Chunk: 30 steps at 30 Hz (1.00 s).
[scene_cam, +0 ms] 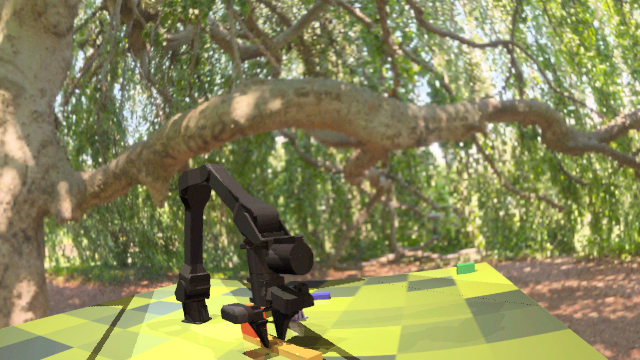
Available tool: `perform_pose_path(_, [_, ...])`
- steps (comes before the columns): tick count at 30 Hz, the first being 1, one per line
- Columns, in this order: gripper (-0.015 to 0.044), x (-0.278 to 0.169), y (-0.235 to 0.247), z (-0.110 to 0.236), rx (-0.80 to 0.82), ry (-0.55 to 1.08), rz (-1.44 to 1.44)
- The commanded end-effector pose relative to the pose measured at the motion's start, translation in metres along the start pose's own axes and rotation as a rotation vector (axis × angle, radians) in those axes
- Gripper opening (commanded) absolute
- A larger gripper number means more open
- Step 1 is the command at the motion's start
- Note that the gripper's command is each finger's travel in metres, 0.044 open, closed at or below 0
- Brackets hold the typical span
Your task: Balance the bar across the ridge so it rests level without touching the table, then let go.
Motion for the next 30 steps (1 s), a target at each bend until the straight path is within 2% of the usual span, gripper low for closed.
perform_pose_path(1, [0.0085, 0.000, 0.000, 0.000, -0.001, 0.000, 0.000])
perform_pose_path(4, [0.0006, 0.001, 0.000, 0.004, 0.000, 0.000, 0.000])
perform_pose_path(5, [0.0000, 0.001, 0.000, 0.006, 0.000, 0.000, 0.000])
perform_pose_path(30, [0.0000, 0.004, 0.000, 0.070, 0.003, 0.001, 0.004])
Point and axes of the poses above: the point midway between the two fingers, 35 mm back from their tips, its own z axis back along the fingers, its own y axis across the jaws, x = y × z, the point moved 2 cm from there along z, back along the fingers, and after that the axes turned 4 degrees about z, right-handed, at the moved point
